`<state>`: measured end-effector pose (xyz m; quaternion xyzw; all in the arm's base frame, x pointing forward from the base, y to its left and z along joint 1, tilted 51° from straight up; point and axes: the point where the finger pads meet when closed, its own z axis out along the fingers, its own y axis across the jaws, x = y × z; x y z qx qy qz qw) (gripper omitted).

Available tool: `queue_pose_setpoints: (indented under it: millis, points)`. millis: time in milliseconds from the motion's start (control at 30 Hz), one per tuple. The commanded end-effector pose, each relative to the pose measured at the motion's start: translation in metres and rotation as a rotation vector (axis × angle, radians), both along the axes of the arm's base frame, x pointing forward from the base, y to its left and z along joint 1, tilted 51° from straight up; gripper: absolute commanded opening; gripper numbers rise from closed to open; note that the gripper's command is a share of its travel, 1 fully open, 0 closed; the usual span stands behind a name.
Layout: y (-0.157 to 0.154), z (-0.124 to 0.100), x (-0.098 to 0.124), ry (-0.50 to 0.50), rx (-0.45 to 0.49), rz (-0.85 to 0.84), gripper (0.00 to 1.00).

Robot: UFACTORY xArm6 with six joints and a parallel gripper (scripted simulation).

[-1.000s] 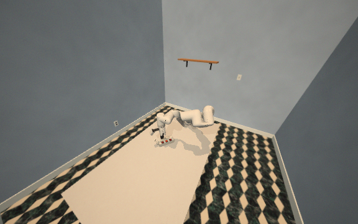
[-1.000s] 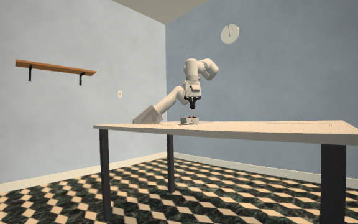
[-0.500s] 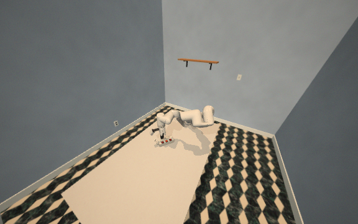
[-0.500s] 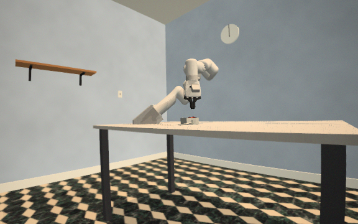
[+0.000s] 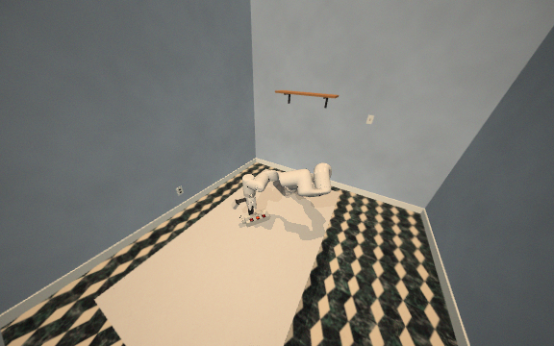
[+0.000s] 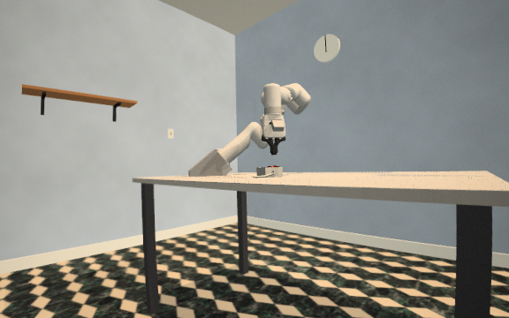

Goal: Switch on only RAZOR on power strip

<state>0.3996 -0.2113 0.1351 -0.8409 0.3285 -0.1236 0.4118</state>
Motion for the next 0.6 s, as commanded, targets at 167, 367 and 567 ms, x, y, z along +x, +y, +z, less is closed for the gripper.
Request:
queue_pose_setpoints:
  millis: [167, 367, 567]
  points:
    - [0.0007, -0.0012, 0.0018, -0.002, -0.002, -0.002, 0.00]
    - [0.0039, -0.0046, 0.0043, -0.002, -0.002, -0.002, 0.00]
    - [0.0067, -0.0076, 0.0066, -0.002, -0.002, -0.002, 0.00]
